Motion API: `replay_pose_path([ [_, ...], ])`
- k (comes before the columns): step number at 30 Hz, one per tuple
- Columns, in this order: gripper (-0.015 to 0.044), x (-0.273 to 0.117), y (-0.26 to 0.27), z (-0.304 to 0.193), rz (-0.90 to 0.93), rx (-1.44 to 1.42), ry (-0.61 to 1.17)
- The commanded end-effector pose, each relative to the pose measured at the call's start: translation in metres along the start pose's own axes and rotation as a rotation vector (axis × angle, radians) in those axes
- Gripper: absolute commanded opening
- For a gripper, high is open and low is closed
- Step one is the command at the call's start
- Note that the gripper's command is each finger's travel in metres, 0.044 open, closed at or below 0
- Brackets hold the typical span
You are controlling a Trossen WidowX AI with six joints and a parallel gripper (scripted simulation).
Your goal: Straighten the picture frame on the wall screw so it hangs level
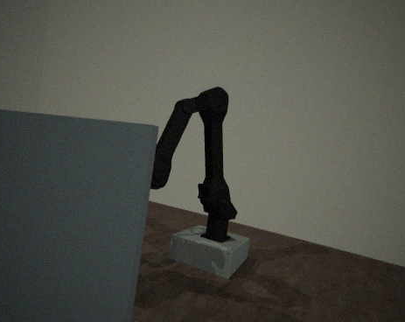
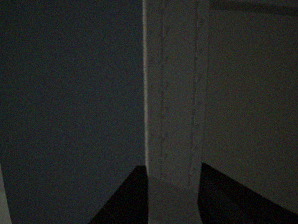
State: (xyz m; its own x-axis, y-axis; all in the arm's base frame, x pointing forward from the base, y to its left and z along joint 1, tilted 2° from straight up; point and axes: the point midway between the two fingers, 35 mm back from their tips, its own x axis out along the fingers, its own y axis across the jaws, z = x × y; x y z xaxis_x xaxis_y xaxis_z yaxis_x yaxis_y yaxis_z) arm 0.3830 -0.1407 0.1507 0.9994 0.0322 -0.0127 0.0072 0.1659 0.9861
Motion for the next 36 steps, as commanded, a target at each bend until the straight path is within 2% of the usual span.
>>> replay_pose_path([
  [1,0.0,0.0001,-0.0002,0.0001,-0.002,0.037,0.001],
  [26,0.0,0.0001,0.0002,0.0003,-0.003,0.157,0.001],
  [36,0.026,0.0,0.0004,0.0003,0.0,0.137,-0.001],
])
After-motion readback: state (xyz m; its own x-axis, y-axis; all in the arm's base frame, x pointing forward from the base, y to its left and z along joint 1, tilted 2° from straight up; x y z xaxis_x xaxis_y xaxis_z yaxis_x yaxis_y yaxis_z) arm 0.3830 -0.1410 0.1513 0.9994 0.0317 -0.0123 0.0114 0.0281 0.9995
